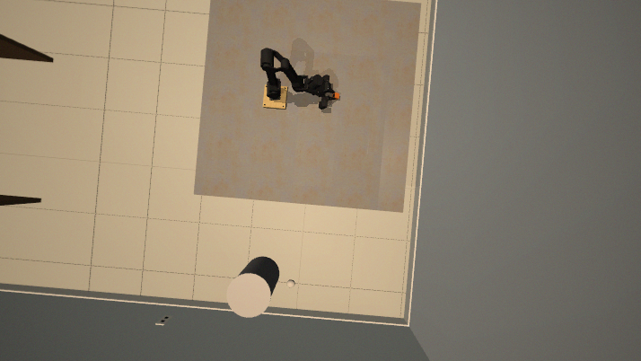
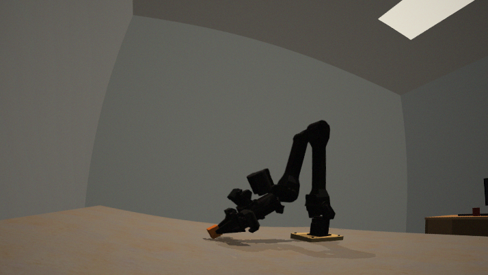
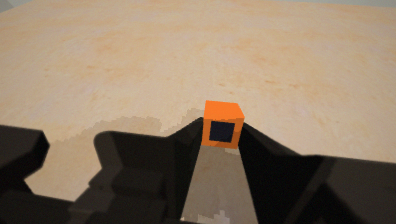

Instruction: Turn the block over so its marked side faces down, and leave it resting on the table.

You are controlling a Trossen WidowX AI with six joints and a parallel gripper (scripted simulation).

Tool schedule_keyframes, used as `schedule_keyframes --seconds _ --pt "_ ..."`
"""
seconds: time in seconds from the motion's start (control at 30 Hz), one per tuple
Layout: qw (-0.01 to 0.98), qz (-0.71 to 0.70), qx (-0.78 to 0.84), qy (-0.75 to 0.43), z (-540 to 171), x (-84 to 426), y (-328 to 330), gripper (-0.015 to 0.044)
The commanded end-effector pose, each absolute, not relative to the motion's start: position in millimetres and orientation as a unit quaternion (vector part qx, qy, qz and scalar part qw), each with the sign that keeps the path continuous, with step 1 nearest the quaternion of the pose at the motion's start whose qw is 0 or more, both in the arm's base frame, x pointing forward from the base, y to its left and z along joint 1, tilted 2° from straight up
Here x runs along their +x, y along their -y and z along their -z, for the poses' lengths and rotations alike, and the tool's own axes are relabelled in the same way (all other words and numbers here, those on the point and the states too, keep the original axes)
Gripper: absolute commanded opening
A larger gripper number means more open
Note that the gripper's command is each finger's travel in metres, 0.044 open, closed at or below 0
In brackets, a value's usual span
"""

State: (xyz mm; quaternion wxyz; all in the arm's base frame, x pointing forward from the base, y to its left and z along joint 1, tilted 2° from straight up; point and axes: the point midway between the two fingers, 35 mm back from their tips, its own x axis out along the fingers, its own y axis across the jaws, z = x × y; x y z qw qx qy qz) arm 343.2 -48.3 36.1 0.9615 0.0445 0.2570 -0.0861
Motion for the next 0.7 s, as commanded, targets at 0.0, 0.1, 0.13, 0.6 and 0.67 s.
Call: schedule_keyframes --seconds 0.0,0.1,0.13,0.6,0.67 --pt "0.965 0.090 0.045 -0.244 -33.1 336.5 48.0 0.0000" --pt "0.965 0.090 0.045 -0.243 -33.3 336.2 47.9 0.0000" --pt "0.965 0.090 0.045 -0.243 -33.3 336.2 47.9 0.0000" --pt "0.965 0.090 0.045 -0.243 -33.3 336.2 47.9 0.0000" --pt "0.965 0.090 0.045 -0.243 -33.3 336.2 47.9 0.0052"
